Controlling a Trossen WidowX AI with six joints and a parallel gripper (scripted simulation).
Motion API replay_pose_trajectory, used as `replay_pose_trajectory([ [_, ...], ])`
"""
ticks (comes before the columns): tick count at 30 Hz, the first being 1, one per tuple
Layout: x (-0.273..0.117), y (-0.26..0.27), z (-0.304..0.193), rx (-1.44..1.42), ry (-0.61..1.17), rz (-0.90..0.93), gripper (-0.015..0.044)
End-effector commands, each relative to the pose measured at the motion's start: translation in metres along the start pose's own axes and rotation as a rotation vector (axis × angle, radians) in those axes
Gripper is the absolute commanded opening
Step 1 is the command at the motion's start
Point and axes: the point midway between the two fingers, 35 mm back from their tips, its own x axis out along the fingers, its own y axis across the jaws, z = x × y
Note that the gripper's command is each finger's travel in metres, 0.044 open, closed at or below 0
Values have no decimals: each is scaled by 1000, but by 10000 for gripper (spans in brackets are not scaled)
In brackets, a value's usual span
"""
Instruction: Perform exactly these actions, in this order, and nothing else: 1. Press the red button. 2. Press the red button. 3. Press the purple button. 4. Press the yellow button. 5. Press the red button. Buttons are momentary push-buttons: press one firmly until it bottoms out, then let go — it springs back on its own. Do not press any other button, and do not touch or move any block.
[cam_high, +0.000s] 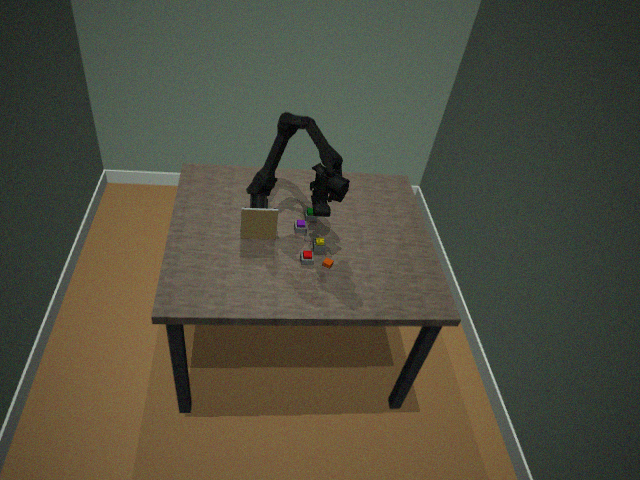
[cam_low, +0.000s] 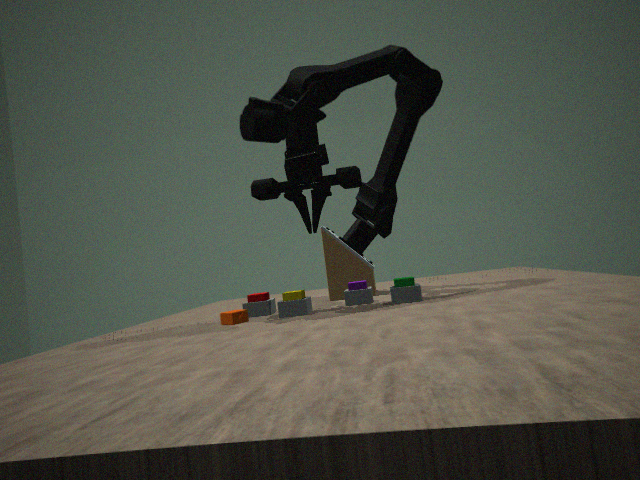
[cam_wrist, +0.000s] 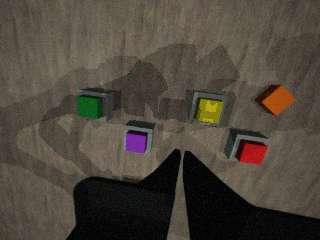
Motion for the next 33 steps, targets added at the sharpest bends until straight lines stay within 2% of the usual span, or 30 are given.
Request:
replay_pose_trajectory([
  [1,6,-40,20,0,6,3,20],
  [10,9,-41,21,0,6,3,20],
  [15,66,-41,21,-1,6,5,20],
  [33,88,-40,21,-1,6,5,20],
])
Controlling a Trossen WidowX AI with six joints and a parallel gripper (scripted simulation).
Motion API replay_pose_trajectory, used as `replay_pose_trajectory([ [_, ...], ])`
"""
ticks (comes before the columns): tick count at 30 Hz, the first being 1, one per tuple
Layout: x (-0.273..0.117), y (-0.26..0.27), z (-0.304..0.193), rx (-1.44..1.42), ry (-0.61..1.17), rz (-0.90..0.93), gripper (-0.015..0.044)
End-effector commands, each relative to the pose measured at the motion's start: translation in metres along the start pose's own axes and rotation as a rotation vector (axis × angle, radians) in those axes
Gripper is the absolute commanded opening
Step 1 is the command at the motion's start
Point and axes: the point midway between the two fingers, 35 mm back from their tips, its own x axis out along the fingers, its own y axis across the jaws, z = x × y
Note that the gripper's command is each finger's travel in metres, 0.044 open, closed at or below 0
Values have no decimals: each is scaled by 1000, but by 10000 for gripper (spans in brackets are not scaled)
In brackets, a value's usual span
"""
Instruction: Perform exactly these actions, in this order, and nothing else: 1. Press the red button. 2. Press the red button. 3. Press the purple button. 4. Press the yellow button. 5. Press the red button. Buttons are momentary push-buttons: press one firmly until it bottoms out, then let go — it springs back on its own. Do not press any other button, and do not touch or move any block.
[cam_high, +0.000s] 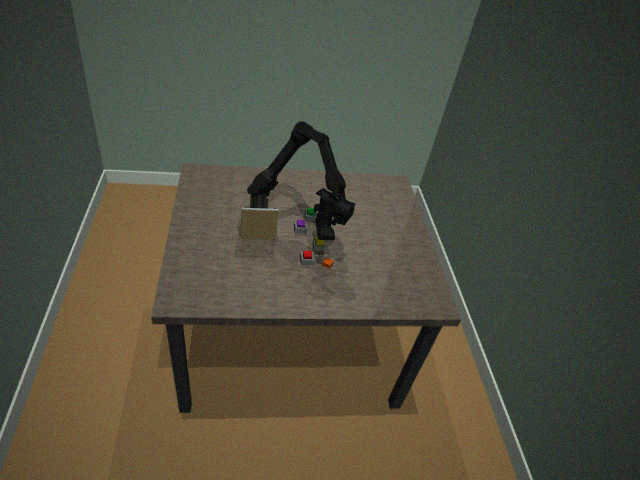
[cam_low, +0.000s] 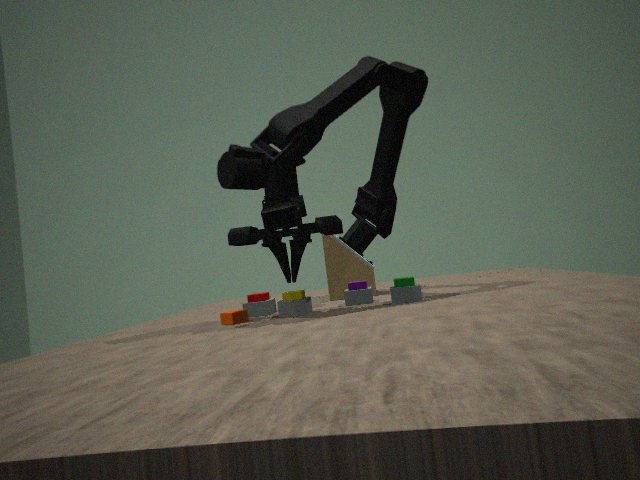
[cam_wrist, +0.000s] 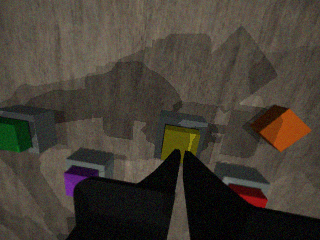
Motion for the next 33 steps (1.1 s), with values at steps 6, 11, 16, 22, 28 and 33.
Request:
replay_pose_trajectory([
  [6,18,1,-2,7,4,8,20],
  [11,24,1,-2,7,4,9,20],
  [16,24,1,-2,7,4,9,20],
  [22,24,1,-2,7,4,9,20],
  [28,24,1,-2,7,4,9,20],
  [33,12,0,-1,3,1,5,20],
])
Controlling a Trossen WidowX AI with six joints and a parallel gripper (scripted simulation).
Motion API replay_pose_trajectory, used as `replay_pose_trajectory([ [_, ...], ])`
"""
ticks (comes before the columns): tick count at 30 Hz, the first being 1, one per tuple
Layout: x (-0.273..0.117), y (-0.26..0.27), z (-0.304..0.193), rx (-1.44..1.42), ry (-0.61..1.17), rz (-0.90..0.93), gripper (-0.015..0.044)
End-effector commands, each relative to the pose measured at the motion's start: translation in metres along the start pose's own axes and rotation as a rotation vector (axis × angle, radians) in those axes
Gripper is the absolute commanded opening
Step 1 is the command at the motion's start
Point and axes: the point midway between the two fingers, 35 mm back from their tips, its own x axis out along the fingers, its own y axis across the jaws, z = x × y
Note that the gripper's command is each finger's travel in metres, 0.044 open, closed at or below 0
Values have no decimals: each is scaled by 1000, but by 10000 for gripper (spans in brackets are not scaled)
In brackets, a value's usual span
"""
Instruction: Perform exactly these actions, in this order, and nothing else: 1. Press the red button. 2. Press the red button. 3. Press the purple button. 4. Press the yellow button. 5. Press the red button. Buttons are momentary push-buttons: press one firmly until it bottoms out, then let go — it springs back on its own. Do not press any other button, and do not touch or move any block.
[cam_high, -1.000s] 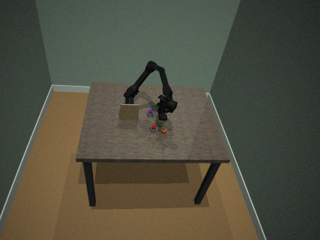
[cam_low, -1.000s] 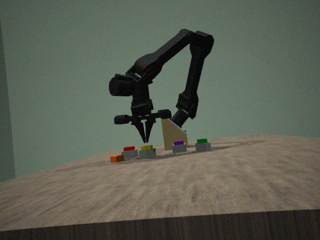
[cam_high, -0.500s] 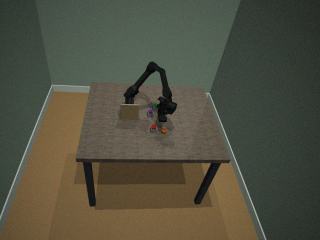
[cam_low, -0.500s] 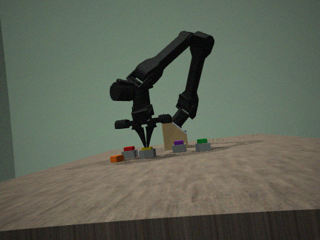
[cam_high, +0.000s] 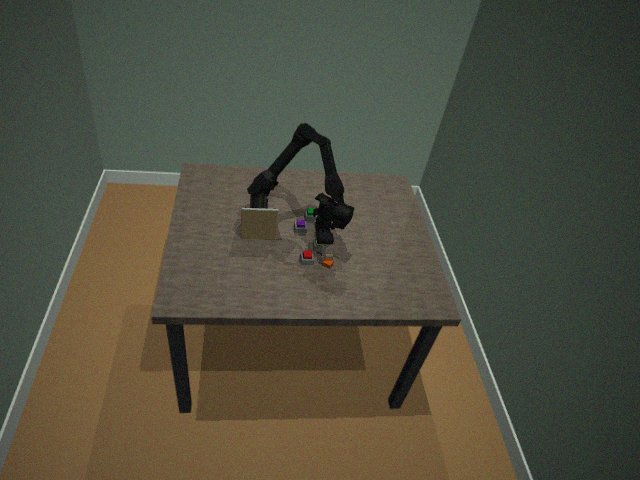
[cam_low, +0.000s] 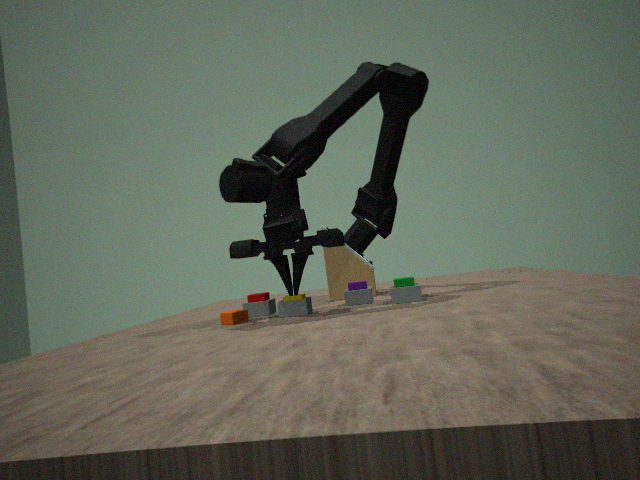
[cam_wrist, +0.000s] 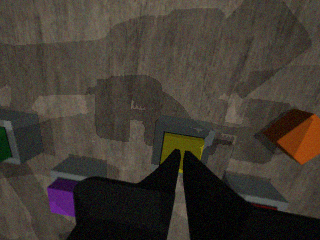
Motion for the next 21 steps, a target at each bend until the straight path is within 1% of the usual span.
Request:
replay_pose_trajectory([
  [1,-22,-1,0,2,1,-1,20],
  [3,-32,0,-1,4,2,1,20],
  [9,-35,0,-1,5,2,0,20],
  [14,-92,-1,-1,5,3,-1,20],
  [21,-95,-4,-2,5,3,-2,20],
])
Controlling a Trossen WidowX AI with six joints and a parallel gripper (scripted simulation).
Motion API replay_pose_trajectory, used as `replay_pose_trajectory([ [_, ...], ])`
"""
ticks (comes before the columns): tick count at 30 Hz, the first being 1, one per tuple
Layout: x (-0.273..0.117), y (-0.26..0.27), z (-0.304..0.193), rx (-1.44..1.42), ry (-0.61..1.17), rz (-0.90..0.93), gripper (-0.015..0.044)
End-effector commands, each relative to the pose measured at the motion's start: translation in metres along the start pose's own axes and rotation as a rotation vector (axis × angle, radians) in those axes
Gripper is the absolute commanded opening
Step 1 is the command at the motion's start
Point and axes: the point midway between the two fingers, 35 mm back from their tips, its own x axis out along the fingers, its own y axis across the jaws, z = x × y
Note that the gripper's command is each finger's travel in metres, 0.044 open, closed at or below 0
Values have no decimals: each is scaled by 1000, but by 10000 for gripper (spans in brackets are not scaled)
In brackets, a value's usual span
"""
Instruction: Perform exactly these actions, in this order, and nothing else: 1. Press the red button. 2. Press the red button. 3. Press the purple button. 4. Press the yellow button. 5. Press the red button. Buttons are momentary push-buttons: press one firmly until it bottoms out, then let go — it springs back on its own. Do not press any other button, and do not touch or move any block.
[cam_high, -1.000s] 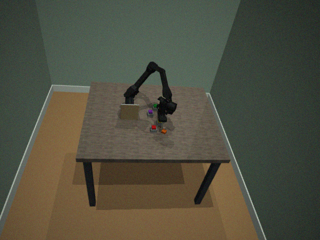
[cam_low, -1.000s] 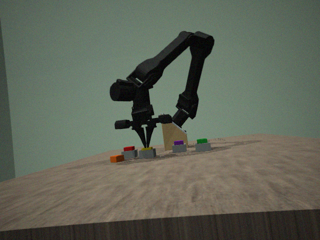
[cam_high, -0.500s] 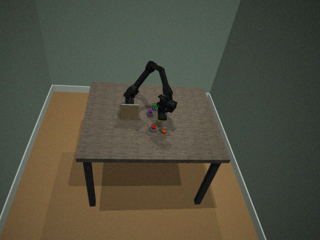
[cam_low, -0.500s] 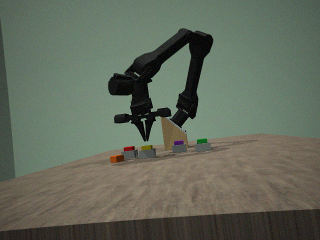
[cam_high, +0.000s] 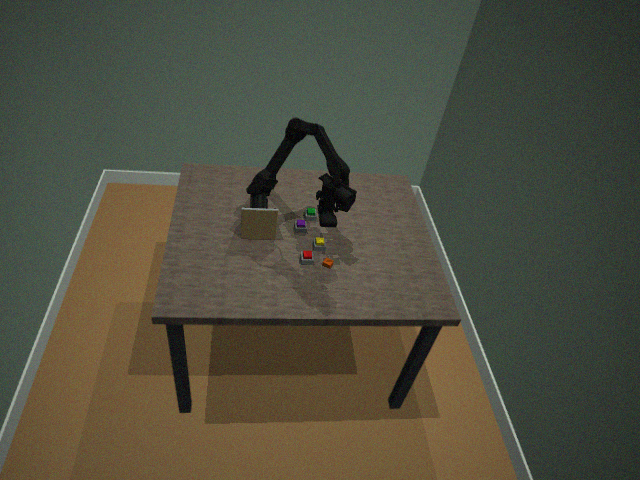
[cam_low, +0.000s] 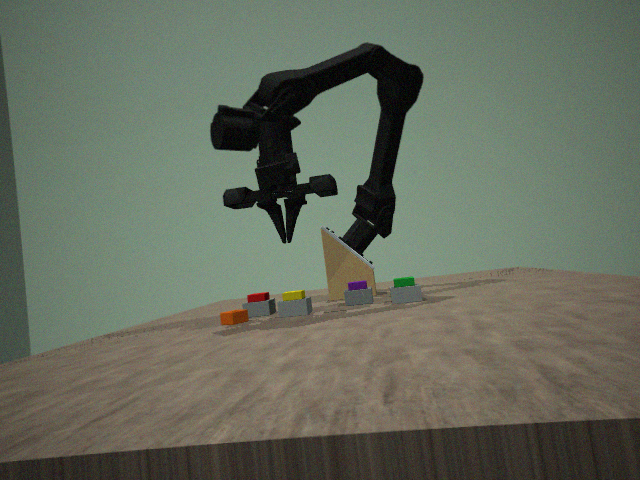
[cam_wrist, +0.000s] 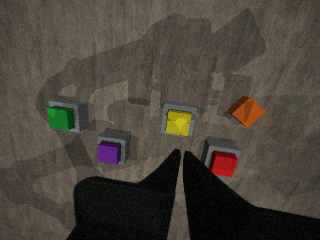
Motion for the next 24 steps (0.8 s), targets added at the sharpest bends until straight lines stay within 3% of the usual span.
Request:
replay_pose_trajectory([
  [1,-7,-10,-7,-3,5,-5,20],
  [6,-7,-75,-55,-2,6,-8,20],
  [13,-5,-78,-57,-3,6,-7,20],
  [18,52,-78,-57,-3,5,-6,20],
  [24,55,-77,-57,-3,5,-5,20],
])
